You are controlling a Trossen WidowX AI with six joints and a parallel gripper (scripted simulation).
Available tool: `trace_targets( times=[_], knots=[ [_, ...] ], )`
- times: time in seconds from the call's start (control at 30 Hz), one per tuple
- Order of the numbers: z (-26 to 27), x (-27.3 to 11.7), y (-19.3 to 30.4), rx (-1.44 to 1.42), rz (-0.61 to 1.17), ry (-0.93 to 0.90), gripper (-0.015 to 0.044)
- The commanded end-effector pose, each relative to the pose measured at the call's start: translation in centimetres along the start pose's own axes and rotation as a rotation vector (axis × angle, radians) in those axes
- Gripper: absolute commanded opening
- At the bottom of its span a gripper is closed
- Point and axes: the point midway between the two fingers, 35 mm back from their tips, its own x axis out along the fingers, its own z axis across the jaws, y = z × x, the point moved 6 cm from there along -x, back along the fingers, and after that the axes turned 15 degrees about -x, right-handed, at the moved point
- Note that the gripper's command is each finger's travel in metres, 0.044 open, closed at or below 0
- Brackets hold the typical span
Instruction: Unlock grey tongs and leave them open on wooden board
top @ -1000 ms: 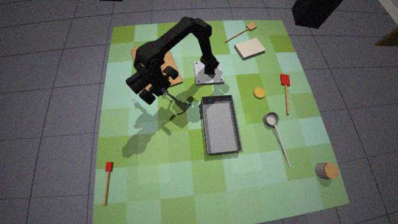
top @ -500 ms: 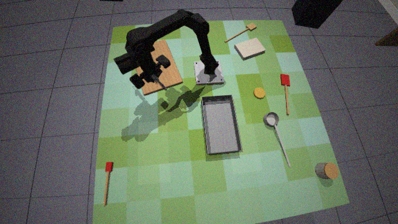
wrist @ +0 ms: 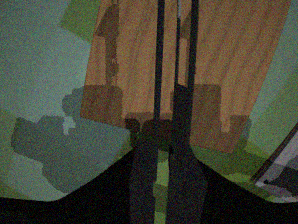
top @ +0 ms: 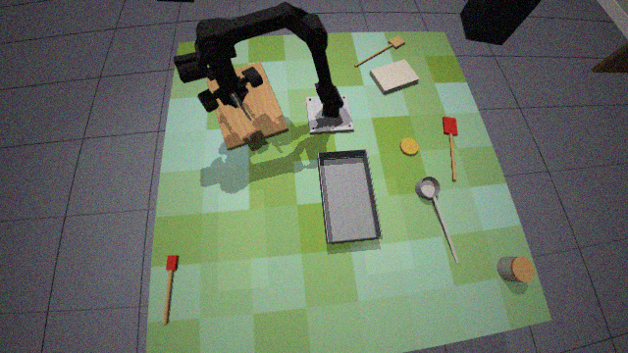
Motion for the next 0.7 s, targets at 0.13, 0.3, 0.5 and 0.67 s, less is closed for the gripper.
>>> trace_targets(
  times=[0.13, 0.3, 0.5, 0.67],
  knots=[
    [-2.9, -0.3, -3.1, 0.070, -0.016, -0.003, -0.0150],
    [-4.9, -0.4, -4.9, 0.120, -0.018, -0.002, -0.0150],
    [-7.6, -0.4, -6.9, 0.183, -0.019, 0.001, -0.0150],
    [-9.9, -0.4, -8.4, 0.233, -0.020, 0.003, -0.0150]
  ],
)
